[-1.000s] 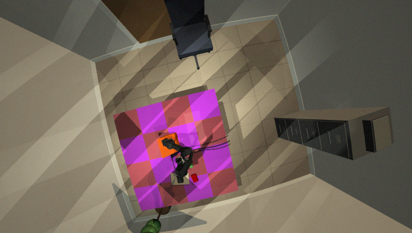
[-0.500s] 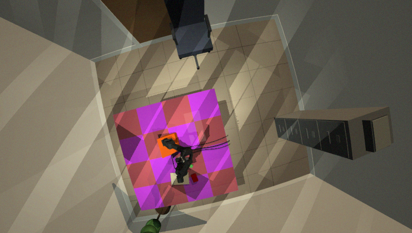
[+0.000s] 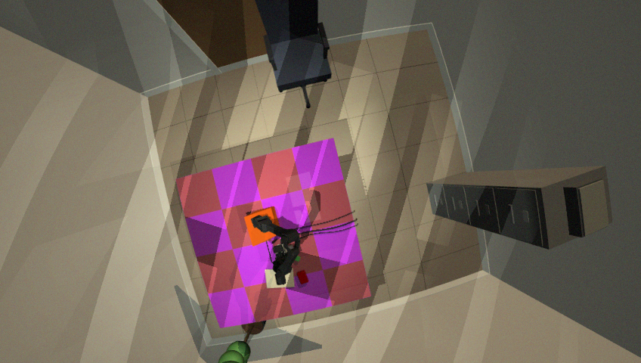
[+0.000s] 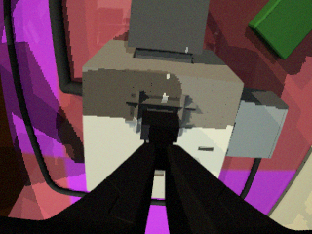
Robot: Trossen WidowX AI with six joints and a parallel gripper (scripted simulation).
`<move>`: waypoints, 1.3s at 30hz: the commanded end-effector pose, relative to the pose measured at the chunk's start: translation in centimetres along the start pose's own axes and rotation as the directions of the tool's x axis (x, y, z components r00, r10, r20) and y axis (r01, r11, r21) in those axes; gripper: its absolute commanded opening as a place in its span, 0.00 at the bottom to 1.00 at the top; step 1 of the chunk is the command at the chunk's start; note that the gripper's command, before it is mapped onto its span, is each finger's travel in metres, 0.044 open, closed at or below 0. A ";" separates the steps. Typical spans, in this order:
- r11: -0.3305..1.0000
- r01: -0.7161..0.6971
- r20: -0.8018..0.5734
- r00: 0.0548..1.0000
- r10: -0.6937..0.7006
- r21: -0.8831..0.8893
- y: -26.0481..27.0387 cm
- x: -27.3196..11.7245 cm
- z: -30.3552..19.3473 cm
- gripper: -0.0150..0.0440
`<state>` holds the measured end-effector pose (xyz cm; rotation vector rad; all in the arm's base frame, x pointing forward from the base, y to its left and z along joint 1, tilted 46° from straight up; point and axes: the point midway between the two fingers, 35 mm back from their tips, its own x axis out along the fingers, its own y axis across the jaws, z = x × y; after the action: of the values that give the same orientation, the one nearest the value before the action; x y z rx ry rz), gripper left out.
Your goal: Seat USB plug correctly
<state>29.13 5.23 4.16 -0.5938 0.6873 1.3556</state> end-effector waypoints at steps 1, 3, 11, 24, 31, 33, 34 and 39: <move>1.000 0.001 -0.002 1.000 -0.001 0.004 0.0 0.1 -0.1 0.25; 1.000 0.001 -0.002 1.000 -0.001 0.004 0.0 0.1 -0.1 0.25; 1.000 0.001 -0.002 1.000 -0.001 0.004 0.0 0.2 0.0 0.25; 1.000 0.001 -0.002 1.000 -0.001 0.004 0.0 0.4 0.0 0.25; 1.000 0.001 -0.002 1.000 -0.001 0.004 0.0 0.4 0.0 0.25; 1.000 0.001 -0.002 1.000 -0.001 0.004 0.0 0.5 0.0 0.25; 1.000 0.001 -0.002 1.000 -0.001 0.004 0.0 0.5 0.0 0.25; 1.000 0.001 -0.002 1.000 -0.001 0.004 0.0 0.5 0.0 0.25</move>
<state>29.16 5.42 3.89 -0.5915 0.6894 1.3517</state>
